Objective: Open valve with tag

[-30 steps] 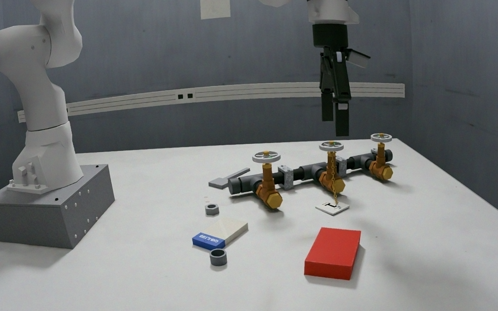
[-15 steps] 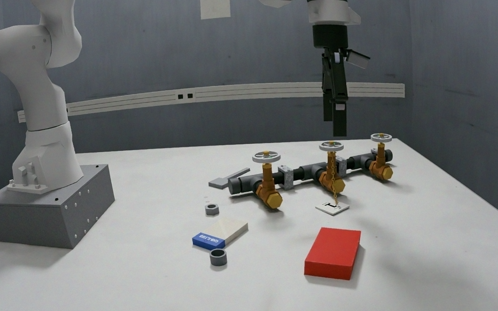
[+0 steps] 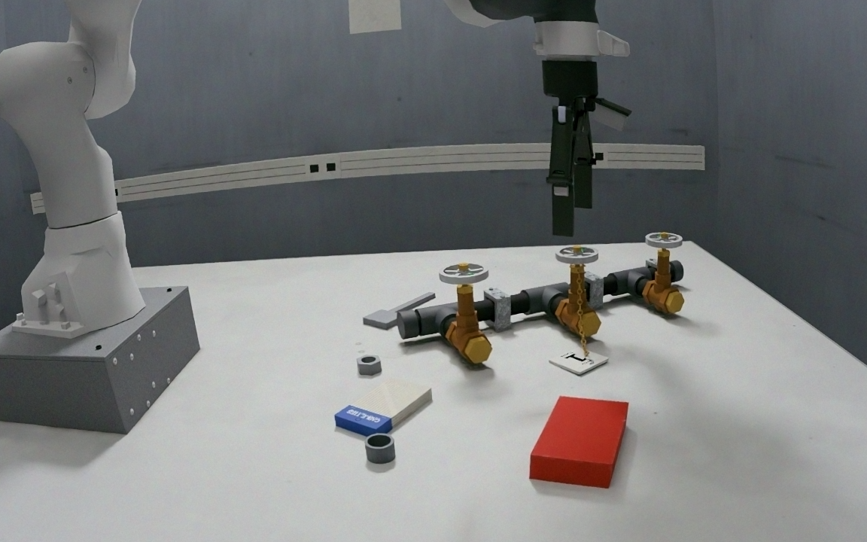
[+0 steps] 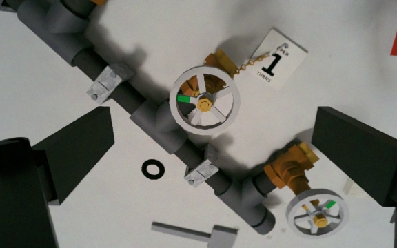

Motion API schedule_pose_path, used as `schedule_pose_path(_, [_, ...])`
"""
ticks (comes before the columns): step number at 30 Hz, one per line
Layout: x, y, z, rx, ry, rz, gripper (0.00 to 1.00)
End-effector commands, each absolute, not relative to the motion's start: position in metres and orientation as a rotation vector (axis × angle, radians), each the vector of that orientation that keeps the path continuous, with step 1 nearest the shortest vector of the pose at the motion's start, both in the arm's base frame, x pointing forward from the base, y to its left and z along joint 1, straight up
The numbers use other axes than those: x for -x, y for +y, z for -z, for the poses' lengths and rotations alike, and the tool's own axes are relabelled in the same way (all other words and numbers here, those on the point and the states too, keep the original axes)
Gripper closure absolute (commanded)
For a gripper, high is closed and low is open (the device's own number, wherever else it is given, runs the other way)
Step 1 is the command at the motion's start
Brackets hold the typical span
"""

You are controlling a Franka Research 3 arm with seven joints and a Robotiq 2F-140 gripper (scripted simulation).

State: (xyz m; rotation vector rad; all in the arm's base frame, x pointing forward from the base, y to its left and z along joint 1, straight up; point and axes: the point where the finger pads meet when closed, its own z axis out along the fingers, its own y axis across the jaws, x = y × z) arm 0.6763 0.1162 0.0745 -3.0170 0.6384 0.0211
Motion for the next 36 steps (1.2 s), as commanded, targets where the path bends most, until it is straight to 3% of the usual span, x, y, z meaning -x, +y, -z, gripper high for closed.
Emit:
schedule_pose_path(1, [-0.6804, 0.1213, -0.0741, 2.907, 1.055, -0.012, 0.0])
schedule_pose_path(36, [-0.6804, 0.1213, -0.0741, 2.291, 2.121, 0.013, 0.0])
